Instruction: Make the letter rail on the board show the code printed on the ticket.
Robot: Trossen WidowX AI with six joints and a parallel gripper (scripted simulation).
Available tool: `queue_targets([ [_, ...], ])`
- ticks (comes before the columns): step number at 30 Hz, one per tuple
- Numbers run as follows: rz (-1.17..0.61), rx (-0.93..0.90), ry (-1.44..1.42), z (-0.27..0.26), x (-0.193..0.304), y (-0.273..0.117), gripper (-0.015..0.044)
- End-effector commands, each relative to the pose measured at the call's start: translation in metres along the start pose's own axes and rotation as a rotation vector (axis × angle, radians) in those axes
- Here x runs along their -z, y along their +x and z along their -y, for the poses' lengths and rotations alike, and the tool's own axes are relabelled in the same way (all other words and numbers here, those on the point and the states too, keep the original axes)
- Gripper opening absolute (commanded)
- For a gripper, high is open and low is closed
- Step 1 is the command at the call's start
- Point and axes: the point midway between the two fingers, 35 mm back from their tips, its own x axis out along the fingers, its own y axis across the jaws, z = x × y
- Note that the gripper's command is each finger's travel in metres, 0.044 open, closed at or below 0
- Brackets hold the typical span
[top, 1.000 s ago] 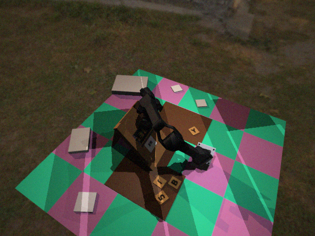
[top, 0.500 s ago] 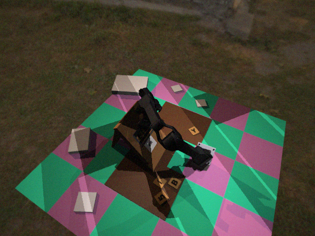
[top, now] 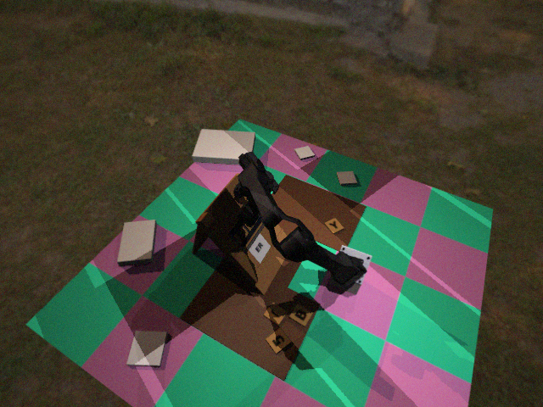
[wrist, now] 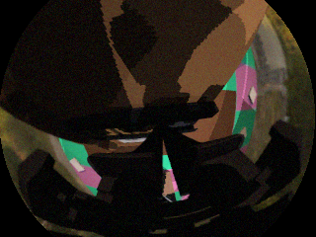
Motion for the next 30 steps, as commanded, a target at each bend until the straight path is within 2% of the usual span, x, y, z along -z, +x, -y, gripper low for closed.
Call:
queue_targets([
  [1,0.001,-0.004,0.005,-0.0019,0.0,0.0004,0.0],
  [30,0.001,-0.004,0.005,-0.0116,-0.0006,0.0007,0.0],
])
